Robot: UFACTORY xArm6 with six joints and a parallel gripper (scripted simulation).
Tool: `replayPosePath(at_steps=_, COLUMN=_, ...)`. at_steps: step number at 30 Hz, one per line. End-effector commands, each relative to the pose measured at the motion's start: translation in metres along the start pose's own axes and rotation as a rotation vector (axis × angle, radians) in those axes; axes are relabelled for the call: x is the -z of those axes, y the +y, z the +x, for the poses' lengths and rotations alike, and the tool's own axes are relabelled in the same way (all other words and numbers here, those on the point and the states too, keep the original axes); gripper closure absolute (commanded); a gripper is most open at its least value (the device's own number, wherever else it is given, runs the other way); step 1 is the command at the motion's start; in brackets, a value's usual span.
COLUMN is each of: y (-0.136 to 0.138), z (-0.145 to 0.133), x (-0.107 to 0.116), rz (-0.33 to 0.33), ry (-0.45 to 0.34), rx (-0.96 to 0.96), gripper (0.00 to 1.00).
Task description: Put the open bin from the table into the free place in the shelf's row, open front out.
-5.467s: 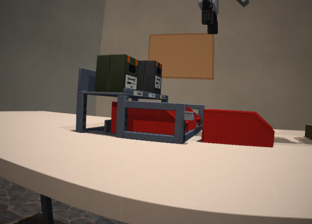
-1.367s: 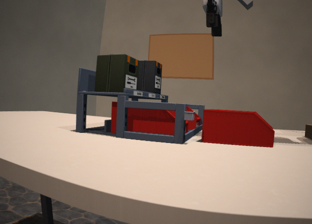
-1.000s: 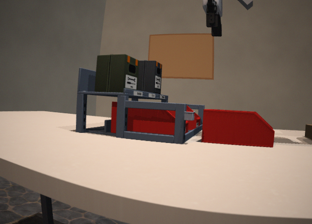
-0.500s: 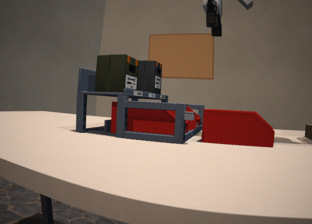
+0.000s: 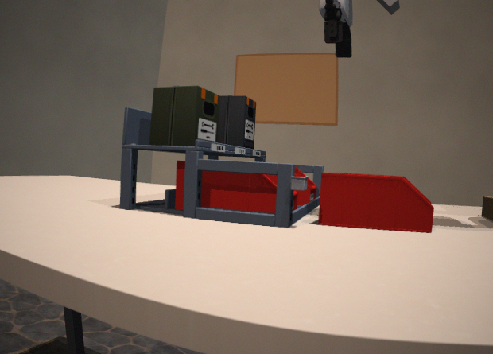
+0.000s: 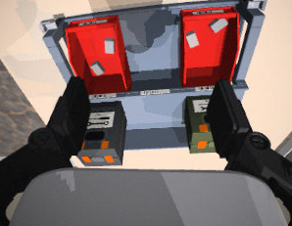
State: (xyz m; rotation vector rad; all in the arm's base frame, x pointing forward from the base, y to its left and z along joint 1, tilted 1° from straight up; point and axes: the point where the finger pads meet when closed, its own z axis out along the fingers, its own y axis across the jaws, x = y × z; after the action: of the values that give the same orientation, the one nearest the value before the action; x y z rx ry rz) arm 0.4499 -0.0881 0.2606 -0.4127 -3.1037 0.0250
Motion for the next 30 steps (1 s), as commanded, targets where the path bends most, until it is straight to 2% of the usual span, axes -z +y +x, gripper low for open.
replayPosePath(at_steps=1, y=0.0, z=-0.001, x=0.002, rz=0.0, ry=-0.005, rx=-0.003, gripper=0.0)
replayPosePath(at_steps=4, y=0.0, z=-0.001, x=0.002, rz=0.0, ry=-0.005, rx=-0.003, gripper=0.0)
replayPosePath(at_steps=9, y=0.042, z=0.027, x=0.002, rz=0.0, ry=-0.005, rx=-0.003, gripper=0.0)
replayPosePath(at_steps=21, y=0.042, z=0.027, x=0.002, rz=0.0, ry=-0.005, rx=-0.003, gripper=0.0)
replayPosePath(at_steps=26, y=0.082, z=0.055, x=0.002, rz=-0.001, ry=-0.004, rx=-0.003, gripper=0.0)
replayPosePath(at_steps=30, y=0.082, z=0.055, x=0.002, rz=-0.001, ry=-0.004, rx=-0.003, gripper=0.0)
